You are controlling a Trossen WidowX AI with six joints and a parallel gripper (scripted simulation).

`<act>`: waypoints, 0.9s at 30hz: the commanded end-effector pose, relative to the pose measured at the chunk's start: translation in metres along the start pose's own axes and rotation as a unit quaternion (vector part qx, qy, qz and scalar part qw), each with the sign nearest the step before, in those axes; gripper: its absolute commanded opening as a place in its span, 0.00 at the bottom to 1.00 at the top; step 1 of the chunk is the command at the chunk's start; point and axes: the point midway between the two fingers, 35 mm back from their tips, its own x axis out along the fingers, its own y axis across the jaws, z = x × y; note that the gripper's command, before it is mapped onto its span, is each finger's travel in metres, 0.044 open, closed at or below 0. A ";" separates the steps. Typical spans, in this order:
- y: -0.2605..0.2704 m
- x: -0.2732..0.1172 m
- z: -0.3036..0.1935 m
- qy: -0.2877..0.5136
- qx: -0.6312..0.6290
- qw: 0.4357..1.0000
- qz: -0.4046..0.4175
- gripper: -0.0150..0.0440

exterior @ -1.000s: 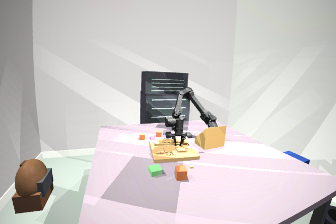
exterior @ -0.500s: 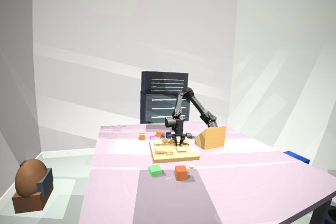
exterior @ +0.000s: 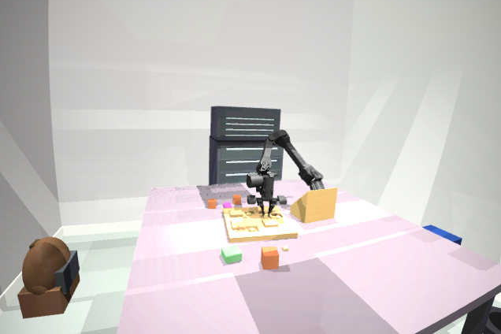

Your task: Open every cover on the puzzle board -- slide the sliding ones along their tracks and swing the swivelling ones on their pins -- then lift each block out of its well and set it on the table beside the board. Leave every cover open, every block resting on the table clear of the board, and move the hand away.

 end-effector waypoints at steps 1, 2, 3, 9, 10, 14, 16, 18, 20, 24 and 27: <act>0.001 -0.004 0.000 0.000 0.004 1.000 0.000 0.39; 0.001 -0.006 0.000 0.000 0.004 1.000 0.000 0.39; 0.001 -0.007 0.000 0.000 0.004 1.000 0.000 0.39; 0.001 -0.015 0.000 0.000 0.003 1.000 0.000 0.39; 0.001 -0.016 0.000 0.000 0.003 1.000 0.000 0.39; 0.001 -0.021 0.000 0.000 0.003 1.000 0.000 0.39; 0.001 -0.024 0.000 -0.001 0.002 1.000 0.000 0.39; 0.000 -0.027 0.000 -0.001 0.002 1.000 0.000 0.39; 0.000 -0.029 0.000 -0.001 0.002 1.000 0.000 0.39; 0.000 -0.034 0.000 -0.001 0.002 1.000 0.000 0.39; 0.001 -0.042 0.000 -0.001 0.002 1.000 0.000 0.39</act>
